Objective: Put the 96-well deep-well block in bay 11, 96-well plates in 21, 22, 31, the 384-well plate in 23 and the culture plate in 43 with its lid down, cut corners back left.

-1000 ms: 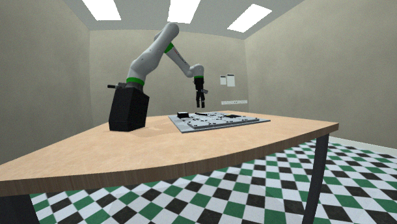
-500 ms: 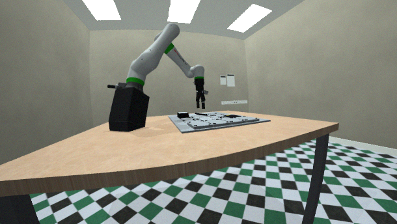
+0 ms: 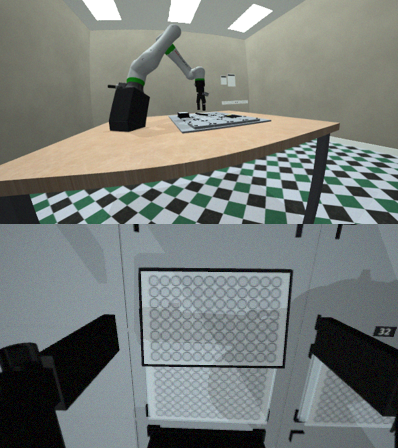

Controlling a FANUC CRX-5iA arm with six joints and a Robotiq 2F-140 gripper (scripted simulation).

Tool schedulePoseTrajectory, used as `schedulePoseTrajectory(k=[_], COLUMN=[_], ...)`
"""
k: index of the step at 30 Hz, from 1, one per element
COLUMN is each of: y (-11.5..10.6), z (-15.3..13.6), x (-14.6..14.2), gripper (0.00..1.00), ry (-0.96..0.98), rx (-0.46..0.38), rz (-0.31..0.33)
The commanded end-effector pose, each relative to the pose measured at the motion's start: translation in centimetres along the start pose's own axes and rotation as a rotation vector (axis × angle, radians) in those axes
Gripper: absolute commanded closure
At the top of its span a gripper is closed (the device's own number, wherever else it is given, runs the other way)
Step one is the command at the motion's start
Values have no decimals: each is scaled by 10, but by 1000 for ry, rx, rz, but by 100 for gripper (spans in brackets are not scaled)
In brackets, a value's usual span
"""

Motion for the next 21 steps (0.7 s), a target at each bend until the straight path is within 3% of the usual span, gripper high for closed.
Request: schedulePoseTrajectory(k=[1, 21], y=[4, 16], z=[1, 1], x=[0, 0], gripper=[0, 0], ry=[0, 0], rx=[2, 2], rz=[0, 0])
Point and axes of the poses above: the point where the finger pads meet when closed, its own y axis out along the fingers, its own x axis across the jaws, z = x × y, the point moved 7 cm from there along -y, back along the fingers, and after that the axes turned 2 degrees about -y, right-handed, at the moved point
